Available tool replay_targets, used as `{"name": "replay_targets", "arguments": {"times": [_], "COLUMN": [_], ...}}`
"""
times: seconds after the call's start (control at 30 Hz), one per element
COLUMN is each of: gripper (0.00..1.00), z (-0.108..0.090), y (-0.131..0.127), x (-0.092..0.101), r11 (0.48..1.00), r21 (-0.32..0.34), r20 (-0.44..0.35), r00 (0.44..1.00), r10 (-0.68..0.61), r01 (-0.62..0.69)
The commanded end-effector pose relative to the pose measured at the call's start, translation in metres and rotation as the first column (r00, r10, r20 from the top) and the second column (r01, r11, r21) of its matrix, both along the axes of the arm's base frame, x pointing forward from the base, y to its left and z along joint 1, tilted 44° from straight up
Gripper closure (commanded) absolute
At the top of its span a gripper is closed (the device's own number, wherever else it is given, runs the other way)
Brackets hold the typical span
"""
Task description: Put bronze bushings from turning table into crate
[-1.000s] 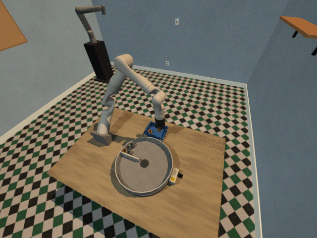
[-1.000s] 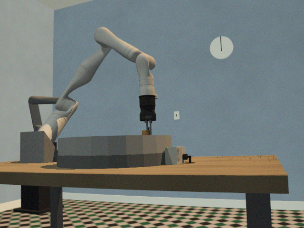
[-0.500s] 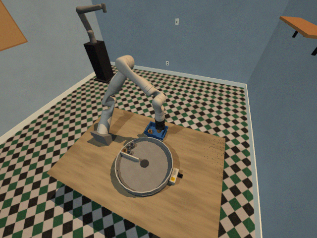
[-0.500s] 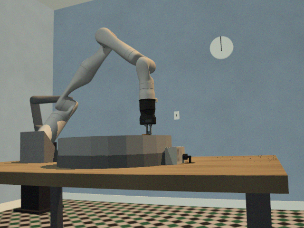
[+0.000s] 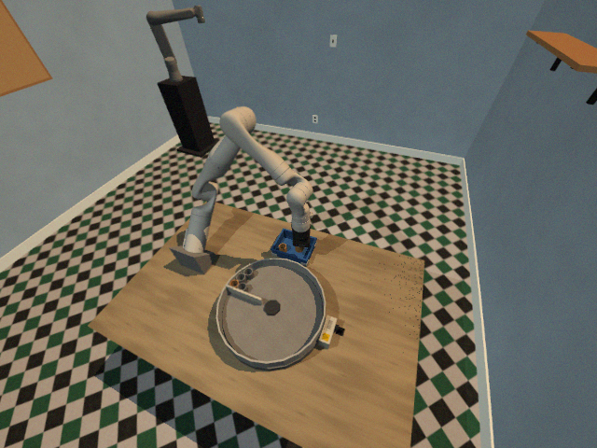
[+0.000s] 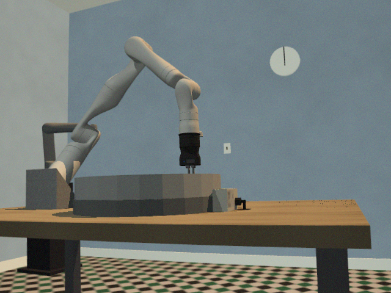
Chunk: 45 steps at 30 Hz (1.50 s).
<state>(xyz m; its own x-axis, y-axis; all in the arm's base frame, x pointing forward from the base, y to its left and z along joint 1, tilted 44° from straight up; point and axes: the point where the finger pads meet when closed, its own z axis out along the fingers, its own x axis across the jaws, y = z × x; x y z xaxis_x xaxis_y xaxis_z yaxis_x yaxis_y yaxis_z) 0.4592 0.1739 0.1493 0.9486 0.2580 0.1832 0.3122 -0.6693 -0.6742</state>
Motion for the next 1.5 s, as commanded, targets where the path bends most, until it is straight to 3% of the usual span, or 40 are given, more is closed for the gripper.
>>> {"name": "replay_targets", "arguments": {"times": [0.0,1.47], "gripper": [1.00,1.00], "z": [-0.001,-0.018], "y": [0.001,0.017], "x": [0.001,-0.001], "r11": [1.000,1.000], "r21": [0.000,0.000], "r20": [0.001,0.001], "r00": [1.000,1.000], "r10": [-0.002,-0.001], "r01": [0.002,0.001]}}
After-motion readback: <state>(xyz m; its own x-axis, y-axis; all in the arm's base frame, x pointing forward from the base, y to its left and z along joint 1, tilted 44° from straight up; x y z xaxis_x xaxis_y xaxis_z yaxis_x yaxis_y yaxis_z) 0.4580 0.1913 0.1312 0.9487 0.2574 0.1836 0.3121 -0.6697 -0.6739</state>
